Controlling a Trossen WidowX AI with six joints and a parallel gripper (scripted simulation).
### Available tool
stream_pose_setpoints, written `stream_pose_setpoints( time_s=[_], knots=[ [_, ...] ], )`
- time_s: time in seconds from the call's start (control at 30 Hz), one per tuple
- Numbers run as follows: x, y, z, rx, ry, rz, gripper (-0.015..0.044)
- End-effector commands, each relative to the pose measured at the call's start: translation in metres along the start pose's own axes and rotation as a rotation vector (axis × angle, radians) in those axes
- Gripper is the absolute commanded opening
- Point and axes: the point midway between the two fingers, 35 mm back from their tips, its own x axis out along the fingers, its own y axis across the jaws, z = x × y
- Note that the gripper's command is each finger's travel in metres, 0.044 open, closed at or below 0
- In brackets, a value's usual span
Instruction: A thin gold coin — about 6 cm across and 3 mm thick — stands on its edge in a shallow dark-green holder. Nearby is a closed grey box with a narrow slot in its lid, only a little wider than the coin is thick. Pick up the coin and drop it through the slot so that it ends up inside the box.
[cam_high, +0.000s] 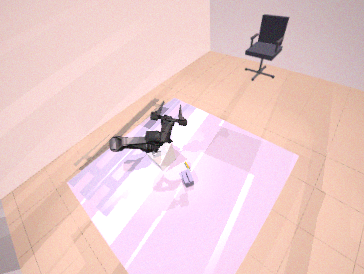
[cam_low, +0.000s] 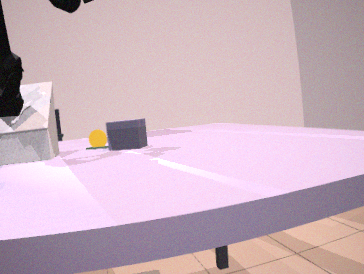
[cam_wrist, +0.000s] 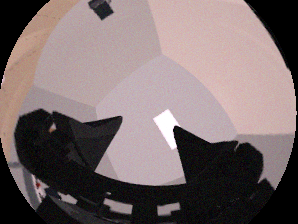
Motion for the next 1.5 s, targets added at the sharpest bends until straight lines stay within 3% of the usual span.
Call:
stream_pose_setpoints(
  time_s=[0.0, 0.27, 0.53, 0.8, 1.03, 1.23, 1.37, 1.47],
  knots=[
    [0.000, 0.003, 0.000, 0.021, 0.004, 0.009, 0.0374],
    [-0.020, 0.119, 0.005, 0.911, 0.274, 0.396, 0.0164],
    [-0.084, 0.221, 0.057, 1.719, 0.849, 0.787, 0.0161],
    [-0.160, 0.260, 0.114, 2.051, 1.572, 1.014, 0.0161],
    [-0.236, 0.256, 0.159, 1.934, 2.397, 1.063, 0.0161],
    [-0.297, 0.225, 0.181, 1.420, 3.060, 0.900, 0.0161],
    [-0.330, 0.196, 0.182, 0.953, 3.321, 0.692, 0.0161],
    [-0.336, 0.189, 0.181, 0.859, 3.351, 0.645, 0.0161]
  ],
)
